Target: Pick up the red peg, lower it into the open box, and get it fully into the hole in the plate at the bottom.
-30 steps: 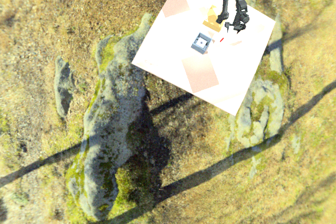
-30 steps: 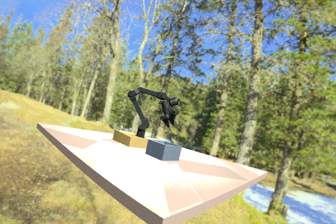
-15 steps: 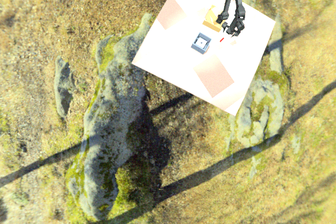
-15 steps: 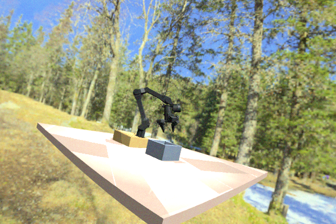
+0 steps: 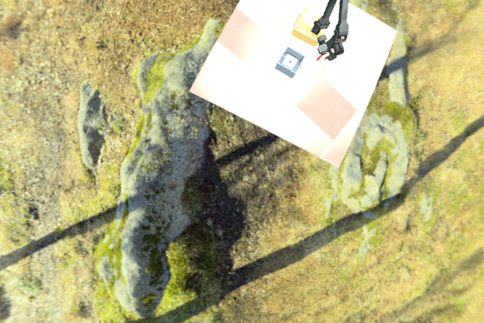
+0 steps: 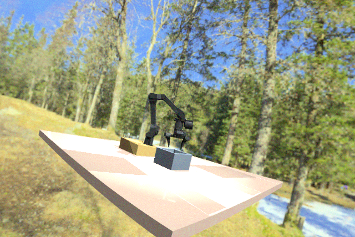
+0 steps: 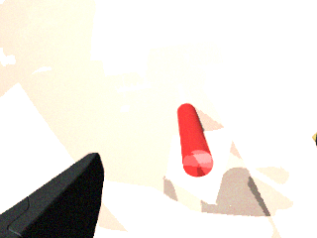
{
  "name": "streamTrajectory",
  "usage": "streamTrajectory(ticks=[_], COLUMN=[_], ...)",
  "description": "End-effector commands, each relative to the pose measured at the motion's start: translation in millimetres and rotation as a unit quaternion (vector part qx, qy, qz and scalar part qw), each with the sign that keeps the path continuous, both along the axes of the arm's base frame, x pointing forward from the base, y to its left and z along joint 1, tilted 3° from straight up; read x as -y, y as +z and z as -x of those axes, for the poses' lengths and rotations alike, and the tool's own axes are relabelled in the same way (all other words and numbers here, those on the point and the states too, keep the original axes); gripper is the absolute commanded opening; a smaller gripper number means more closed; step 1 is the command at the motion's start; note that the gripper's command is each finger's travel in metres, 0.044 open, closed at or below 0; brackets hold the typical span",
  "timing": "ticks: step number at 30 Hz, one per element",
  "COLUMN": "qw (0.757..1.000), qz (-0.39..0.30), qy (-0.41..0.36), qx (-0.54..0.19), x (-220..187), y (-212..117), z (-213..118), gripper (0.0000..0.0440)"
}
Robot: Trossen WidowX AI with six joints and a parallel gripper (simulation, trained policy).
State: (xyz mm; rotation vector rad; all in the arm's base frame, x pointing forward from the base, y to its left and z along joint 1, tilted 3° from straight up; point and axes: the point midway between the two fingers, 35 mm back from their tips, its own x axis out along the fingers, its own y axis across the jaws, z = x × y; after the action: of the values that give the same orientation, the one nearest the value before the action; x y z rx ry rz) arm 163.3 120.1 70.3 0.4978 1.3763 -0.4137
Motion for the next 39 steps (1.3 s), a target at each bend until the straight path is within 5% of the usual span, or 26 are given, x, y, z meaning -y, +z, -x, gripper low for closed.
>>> streamTrajectory(ticks=[1, 12, 30, 39], qw=[0.999, 0.994, 0.985, 0.991], qz=[0.004, -0.019, -0.041, -0.022], qy=[-0.031, -0.107, -0.158, -0.13], qx=[-0.008, -0.006, -0.063, -0.015], x=[1, -5, -5, 4], y=[-14, -57, -70, -45], z=[-1, -3, 1, -18], gripper=[0.044, 0.0433, 0.0, 0.0])
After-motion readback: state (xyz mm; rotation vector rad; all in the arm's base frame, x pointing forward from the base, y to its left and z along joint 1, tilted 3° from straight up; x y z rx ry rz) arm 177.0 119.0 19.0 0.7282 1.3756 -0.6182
